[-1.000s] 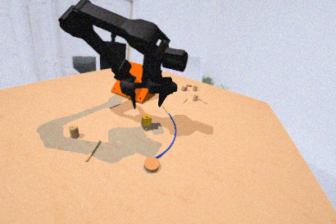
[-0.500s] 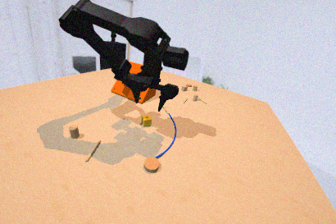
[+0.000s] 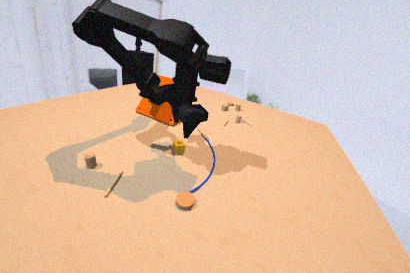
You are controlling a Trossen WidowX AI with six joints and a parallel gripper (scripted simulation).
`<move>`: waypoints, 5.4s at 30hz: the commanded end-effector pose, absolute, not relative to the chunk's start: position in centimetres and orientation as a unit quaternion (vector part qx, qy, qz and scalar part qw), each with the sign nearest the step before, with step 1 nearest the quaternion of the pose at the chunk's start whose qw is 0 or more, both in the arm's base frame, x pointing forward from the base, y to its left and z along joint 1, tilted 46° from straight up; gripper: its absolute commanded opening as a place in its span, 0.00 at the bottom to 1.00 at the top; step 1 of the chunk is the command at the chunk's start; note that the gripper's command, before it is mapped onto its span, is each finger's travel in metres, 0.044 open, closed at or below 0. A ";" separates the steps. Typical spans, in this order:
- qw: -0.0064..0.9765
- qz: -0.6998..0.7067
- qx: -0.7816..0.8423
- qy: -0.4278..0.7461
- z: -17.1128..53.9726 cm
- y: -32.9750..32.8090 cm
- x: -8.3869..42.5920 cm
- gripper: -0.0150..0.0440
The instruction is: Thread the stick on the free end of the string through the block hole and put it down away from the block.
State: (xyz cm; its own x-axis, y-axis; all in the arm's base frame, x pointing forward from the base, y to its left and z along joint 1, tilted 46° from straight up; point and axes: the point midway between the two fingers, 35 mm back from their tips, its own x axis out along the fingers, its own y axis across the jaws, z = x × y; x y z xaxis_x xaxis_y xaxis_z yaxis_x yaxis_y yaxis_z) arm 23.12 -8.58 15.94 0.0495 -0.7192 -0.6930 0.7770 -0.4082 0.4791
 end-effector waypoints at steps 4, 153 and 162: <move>0.536 -0.690 0.486 0.019 16.0 -8.6 23.1 0.87; 0.504 -0.521 0.665 0.178 13.6 -14.8 21.2 0.25; 0.501 -0.488 0.687 0.196 13.9 -15.2 21.0 0.25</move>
State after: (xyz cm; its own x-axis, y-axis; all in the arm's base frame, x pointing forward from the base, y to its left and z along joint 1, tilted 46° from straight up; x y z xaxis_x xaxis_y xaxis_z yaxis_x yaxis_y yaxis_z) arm 21.07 -15.08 13.83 0.4356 -0.2369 -0.8684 0.7574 -0.4248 0.4958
